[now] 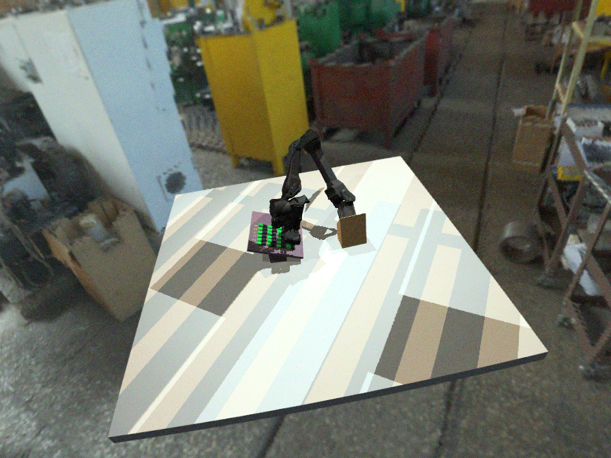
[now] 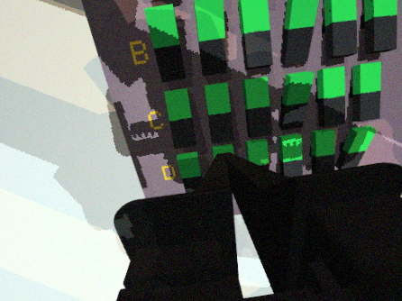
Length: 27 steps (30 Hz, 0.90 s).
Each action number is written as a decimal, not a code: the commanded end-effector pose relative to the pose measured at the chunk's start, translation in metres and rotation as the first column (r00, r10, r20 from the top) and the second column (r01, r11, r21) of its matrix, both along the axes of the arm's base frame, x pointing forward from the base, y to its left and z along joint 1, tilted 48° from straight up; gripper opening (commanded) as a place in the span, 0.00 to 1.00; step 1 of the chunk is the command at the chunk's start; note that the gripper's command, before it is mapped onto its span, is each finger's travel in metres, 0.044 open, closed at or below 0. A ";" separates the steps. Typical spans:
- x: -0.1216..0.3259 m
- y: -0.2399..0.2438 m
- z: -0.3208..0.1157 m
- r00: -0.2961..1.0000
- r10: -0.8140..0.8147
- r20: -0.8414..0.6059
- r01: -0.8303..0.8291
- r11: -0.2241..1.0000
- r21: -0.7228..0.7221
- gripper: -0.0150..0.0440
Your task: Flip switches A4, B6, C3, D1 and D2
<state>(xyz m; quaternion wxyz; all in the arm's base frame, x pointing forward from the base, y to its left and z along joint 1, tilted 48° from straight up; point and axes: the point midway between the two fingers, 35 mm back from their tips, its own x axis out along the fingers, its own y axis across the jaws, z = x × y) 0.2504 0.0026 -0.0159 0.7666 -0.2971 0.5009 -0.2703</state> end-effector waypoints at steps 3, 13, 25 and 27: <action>-0.001 0.002 0.001 1.000 0.001 -0.001 -0.001 1.000 0.001 0.25; -0.023 0.046 0.040 1.000 0.022 0.014 -0.022 1.000 -0.004 0.25; 0.015 0.037 0.085 1.000 0.022 0.015 -0.022 1.000 -0.006 0.25; 0.015 0.037 0.085 1.000 0.022 0.015 -0.022 1.000 -0.006 0.25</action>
